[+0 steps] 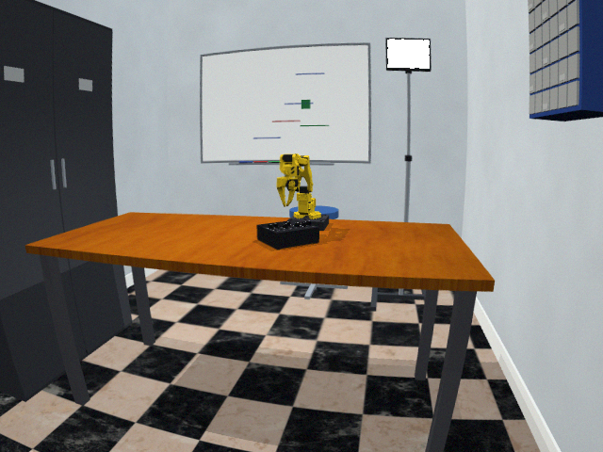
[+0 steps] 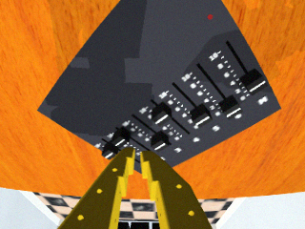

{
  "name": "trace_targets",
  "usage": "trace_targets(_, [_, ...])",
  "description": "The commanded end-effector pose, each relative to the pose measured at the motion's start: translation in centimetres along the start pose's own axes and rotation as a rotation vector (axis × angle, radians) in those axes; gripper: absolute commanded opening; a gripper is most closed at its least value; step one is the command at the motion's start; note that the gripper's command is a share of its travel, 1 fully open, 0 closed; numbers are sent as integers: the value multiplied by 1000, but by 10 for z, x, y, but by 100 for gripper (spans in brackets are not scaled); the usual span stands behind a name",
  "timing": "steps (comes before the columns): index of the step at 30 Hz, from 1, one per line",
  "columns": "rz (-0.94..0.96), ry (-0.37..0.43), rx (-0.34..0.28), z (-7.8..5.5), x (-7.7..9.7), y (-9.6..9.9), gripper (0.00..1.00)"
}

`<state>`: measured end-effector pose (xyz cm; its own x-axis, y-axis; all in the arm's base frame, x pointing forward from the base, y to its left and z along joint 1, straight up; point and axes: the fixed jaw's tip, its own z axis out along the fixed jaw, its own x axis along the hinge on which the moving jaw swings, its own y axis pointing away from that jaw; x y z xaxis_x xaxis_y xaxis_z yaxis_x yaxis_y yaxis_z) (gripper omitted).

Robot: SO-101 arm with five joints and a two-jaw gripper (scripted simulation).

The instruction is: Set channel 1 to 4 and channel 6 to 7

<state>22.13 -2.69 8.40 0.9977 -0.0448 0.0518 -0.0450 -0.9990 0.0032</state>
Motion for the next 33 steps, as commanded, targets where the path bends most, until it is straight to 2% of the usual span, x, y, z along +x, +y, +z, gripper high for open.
trace_targets(1, [122,-7,0,3,2,3,0])
trace_targets(14, [667,7,1,5,5,9,0])
trace_targets(16, [667,7,1,5,5,9,0])
trace_targets(31, [1344,23,10,8,11,15,0])
trace_targets(33, [1344,23,10,8,11,15,0])
